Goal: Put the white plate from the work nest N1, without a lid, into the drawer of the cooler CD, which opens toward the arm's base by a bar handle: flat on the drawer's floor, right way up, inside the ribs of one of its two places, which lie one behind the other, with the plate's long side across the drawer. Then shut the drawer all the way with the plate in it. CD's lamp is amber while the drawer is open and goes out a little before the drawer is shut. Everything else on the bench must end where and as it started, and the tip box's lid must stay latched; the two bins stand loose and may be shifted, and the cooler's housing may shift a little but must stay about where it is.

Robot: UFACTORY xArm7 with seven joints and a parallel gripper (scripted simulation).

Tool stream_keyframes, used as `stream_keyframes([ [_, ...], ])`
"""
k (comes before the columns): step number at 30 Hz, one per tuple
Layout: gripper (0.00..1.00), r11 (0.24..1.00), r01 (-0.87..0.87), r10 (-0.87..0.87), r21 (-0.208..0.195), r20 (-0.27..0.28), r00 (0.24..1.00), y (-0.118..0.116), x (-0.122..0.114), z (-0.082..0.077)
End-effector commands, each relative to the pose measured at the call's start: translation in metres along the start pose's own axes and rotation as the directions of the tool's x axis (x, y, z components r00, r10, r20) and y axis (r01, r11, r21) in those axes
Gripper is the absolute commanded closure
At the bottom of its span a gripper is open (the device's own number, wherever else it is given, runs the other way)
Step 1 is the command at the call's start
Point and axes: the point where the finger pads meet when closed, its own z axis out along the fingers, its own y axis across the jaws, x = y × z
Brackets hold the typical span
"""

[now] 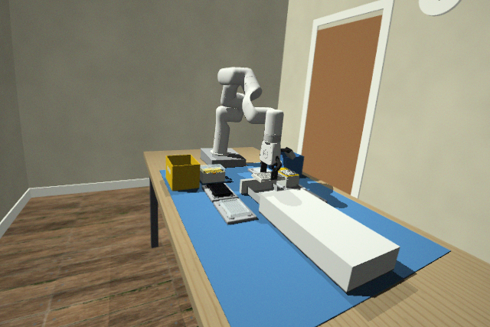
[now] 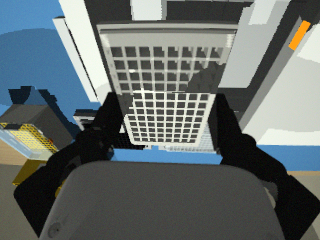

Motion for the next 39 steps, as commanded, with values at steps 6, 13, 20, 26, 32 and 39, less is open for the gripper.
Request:
stream_keyframes([
  [6,1.0,1.0,0.0,0.0,-0.006,0.0,1.0,0.002,0.0,0.012],
  [13,1.0,1.0,0.0,0.0,-0.006,0.0,1.0,0.002,0.0,0.02],
  [20,1.0,1.0,0.0,0.0,-0.006,0.0,1.0,0.002,0.0,0.032],
  [26,1.0,1.0,0.0,0.0,-0.006,0.0,1.0,0.002,0.0,0.039],
  [32,1.0,1.0,0.0,0.0,-0.006,0.0,1.0,0.002,0.0,0.049],
  [39,1.0,1.0,0.0,0.0,-0.006,0.0,1.0,0.002,0.0,0.06],
])
